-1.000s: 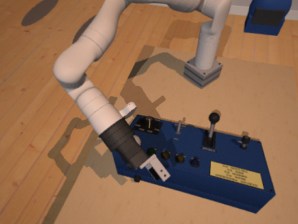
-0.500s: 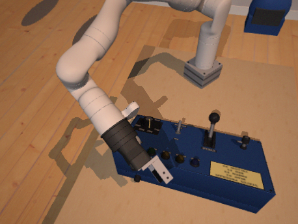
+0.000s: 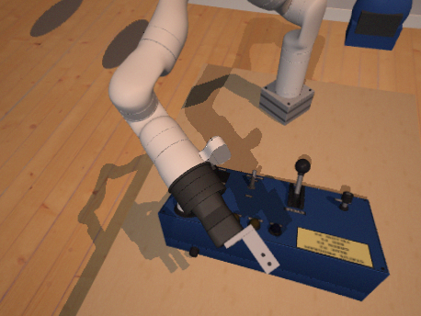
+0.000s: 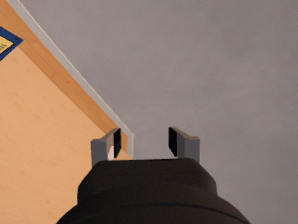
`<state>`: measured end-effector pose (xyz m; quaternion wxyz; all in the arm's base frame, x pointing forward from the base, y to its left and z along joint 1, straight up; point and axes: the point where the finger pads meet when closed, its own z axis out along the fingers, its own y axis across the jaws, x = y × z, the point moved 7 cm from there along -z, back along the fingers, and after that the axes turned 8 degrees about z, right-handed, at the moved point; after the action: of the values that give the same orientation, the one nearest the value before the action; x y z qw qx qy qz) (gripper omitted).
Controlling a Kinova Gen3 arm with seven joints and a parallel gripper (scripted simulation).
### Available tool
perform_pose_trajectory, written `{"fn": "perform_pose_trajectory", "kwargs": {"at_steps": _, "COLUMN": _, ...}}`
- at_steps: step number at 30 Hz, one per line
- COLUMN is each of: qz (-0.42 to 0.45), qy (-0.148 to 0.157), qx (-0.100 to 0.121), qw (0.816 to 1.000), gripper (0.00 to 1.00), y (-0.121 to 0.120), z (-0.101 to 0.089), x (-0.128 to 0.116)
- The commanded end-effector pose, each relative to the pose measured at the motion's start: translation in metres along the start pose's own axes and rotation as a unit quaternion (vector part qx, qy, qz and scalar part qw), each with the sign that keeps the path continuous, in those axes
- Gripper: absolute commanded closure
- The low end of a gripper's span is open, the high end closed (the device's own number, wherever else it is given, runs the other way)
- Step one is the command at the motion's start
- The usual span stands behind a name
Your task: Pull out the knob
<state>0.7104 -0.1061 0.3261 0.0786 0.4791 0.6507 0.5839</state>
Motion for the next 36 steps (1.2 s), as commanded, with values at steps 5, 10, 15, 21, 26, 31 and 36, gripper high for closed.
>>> {"fn": "perform_pose_trajectory", "kwargs": {"at_steps": 5, "qz": 0.088, "qy": 0.003, "qx": -0.040, "qw": 0.995, "gripper": 0.00, "y": 0.041, "z": 0.023, "x": 0.060}}
{"fn": "perform_pose_trajectory", "kwargs": {"at_steps": 10, "qz": 0.186, "qy": 0.002, "qx": -0.067, "qw": 0.980, "gripper": 0.00, "y": 0.061, "z": 0.040, "x": 0.100}}
{"fn": "perform_pose_trajectory", "kwargs": {"at_steps": 15, "qz": 0.322, "qy": -0.006, "qx": -0.086, "qw": 0.943, "gripper": 0.00, "y": 0.071, "z": 0.059, "x": 0.153}}
{"fn": "perform_pose_trajectory", "kwargs": {"at_steps": 21, "qz": 0.458, "qy": -0.029, "qx": -0.086, "qw": 0.884, "gripper": 0.00, "y": 0.055, "z": 0.075, "x": 0.204}}
{"fn": "perform_pose_trajectory", "kwargs": {"at_steps": 26, "qz": 0.534, "qy": -0.054, "qx": -0.080, "qw": 0.840, "gripper": 0.00, "y": 0.032, "z": 0.081, "x": 0.233}}
{"fn": "perform_pose_trajectory", "kwargs": {"at_steps": 31, "qz": 0.638, "qy": -0.113, "qx": -0.065, "qw": 0.759, "gripper": 0.00, "y": -0.026, "z": 0.080, "x": 0.275}}
{"fn": "perform_pose_trajectory", "kwargs": {"at_steps": 36, "qz": 0.710, "qy": -0.189, "qx": -0.058, "qw": 0.676, "gripper": 0.00, "y": -0.097, "z": 0.065, "x": 0.305}}
